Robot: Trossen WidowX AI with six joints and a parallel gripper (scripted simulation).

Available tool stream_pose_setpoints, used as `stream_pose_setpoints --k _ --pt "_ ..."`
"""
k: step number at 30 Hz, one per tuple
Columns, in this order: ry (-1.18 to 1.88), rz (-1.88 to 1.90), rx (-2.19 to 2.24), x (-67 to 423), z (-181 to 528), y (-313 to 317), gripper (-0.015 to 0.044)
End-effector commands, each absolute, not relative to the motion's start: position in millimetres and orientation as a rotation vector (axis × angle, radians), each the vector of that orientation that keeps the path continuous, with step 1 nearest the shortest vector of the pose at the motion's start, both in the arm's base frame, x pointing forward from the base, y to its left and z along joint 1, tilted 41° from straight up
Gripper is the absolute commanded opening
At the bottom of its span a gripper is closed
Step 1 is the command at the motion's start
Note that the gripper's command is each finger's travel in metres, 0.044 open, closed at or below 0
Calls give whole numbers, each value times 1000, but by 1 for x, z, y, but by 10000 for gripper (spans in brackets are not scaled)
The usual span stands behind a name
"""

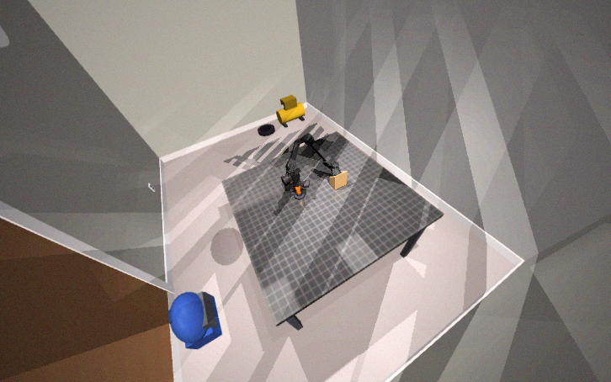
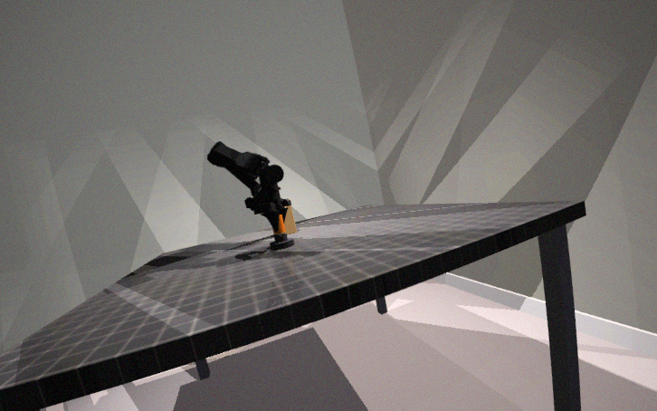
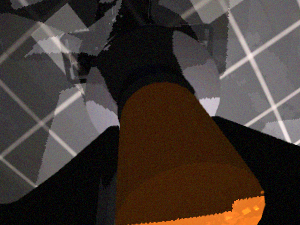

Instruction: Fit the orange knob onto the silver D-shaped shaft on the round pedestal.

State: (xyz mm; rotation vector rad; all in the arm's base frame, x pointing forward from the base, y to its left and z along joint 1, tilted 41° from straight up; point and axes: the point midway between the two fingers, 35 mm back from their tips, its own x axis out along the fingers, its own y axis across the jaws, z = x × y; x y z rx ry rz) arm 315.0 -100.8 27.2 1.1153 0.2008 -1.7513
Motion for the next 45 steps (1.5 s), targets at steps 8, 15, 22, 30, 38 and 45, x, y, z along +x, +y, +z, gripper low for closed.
stream_pose_setpoints --k 8,15,22,30,38,45 --pt "200 -1752 1115 314 22 -106 0" --pt "200 -1752 1115 314 22 -106 26" --pt "200 -1752 1115 314 22 -106 210" --pt "200 -1752 1115 314 22 -106 420" --pt "201 -1752 1115 315 24 -103 440" --pt "204 -1752 1117 320 94 -42 440"
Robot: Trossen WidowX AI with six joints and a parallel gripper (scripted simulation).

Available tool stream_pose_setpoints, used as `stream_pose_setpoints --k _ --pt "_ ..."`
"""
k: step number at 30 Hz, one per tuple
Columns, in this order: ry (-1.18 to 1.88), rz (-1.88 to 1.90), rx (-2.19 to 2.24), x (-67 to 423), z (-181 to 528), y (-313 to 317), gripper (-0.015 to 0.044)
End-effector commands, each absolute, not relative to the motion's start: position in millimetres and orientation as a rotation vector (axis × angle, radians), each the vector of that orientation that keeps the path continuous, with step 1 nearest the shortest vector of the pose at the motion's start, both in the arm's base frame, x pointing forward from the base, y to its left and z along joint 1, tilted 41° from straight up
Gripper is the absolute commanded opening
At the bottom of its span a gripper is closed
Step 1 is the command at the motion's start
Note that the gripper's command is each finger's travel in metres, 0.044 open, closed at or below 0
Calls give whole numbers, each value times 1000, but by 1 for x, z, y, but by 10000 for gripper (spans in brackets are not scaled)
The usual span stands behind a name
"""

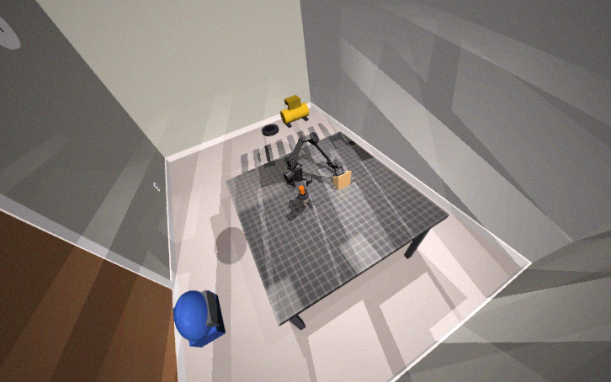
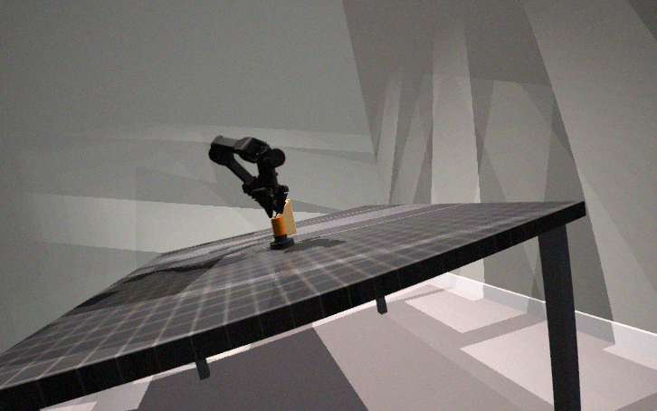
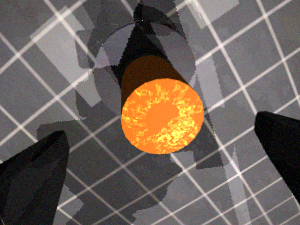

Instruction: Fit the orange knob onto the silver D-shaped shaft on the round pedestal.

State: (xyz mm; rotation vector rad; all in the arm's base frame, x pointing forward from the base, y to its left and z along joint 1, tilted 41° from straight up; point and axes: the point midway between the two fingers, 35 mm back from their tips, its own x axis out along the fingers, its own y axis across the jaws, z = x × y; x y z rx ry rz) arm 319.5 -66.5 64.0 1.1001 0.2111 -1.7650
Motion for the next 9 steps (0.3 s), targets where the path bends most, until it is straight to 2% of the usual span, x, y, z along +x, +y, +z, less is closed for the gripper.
stream_pose_setpoints --k 1,9 --pt "204 -1752 1117 320 94 -42 440" --pt "204 -1752 1117 324 93 -41 440"
